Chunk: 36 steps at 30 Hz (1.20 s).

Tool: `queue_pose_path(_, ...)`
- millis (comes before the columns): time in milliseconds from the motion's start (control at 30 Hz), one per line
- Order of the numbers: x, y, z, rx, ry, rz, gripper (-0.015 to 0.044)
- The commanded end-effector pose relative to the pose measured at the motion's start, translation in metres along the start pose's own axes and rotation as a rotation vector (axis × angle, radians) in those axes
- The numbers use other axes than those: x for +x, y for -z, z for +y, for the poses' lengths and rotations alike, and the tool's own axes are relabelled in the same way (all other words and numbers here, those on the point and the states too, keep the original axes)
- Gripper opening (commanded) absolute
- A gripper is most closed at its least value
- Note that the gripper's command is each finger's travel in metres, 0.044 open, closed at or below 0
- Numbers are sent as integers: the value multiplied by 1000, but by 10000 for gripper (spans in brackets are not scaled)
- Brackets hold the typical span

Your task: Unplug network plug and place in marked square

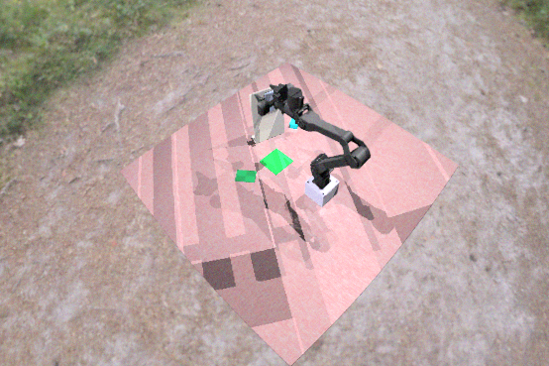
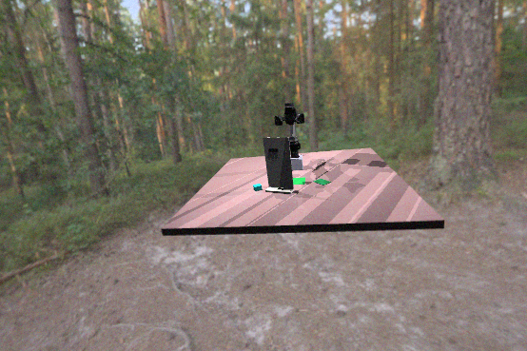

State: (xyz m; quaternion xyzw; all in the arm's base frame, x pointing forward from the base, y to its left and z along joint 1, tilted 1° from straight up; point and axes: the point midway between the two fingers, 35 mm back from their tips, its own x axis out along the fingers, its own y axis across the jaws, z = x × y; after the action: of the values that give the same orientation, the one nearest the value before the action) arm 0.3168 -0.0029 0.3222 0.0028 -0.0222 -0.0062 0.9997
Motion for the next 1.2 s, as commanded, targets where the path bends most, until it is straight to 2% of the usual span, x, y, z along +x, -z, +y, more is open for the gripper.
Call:
queue_pose_path(0,0,1,0,6,0,0,374)
queue_pose_path(267,-8,27,-8,259,11,10,164)
queue_pose_path(300,-9,30,-9,294,13,11,156)
queue_pose_path(1167,-48,123,-31,1199,71,20,156)
